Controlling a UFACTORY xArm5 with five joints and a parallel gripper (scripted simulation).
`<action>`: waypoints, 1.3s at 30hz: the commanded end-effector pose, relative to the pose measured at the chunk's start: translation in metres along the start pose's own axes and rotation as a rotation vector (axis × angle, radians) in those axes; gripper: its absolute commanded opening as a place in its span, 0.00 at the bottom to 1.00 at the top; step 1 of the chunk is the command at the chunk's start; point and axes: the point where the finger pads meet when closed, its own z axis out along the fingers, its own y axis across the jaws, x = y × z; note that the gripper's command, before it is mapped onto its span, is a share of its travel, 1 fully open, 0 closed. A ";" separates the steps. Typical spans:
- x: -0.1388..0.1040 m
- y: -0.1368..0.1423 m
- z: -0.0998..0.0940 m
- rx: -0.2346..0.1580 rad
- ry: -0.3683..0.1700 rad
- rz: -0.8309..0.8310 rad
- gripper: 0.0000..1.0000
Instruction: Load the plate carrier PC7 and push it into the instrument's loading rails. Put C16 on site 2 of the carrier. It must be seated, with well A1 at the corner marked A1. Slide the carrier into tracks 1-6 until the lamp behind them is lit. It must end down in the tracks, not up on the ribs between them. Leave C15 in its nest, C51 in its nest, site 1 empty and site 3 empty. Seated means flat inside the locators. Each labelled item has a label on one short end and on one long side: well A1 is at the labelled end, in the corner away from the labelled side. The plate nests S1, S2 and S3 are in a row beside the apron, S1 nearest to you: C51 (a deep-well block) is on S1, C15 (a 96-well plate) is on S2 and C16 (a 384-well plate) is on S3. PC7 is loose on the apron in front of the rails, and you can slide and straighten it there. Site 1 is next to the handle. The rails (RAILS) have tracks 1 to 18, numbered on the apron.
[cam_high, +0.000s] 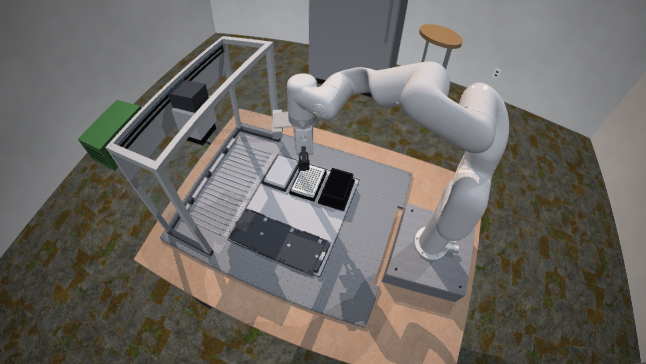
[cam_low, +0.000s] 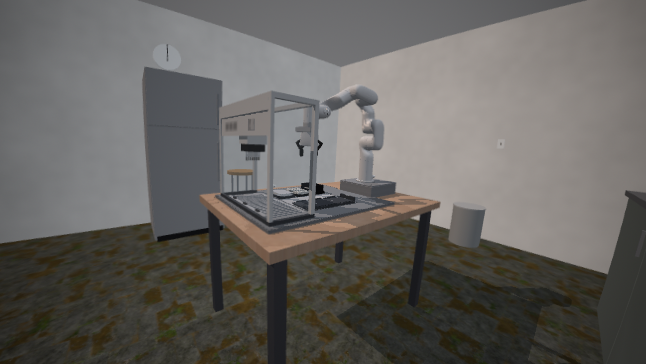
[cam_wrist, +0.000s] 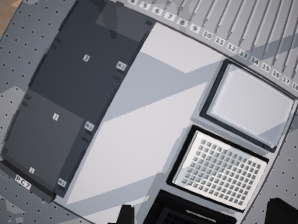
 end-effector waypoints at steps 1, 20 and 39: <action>0.013 0.018 0.013 0.000 -0.001 -0.174 1.00; 0.052 0.077 0.060 -0.001 -0.001 -0.741 1.00; 0.084 0.125 0.099 -0.003 -0.001 -1.129 1.00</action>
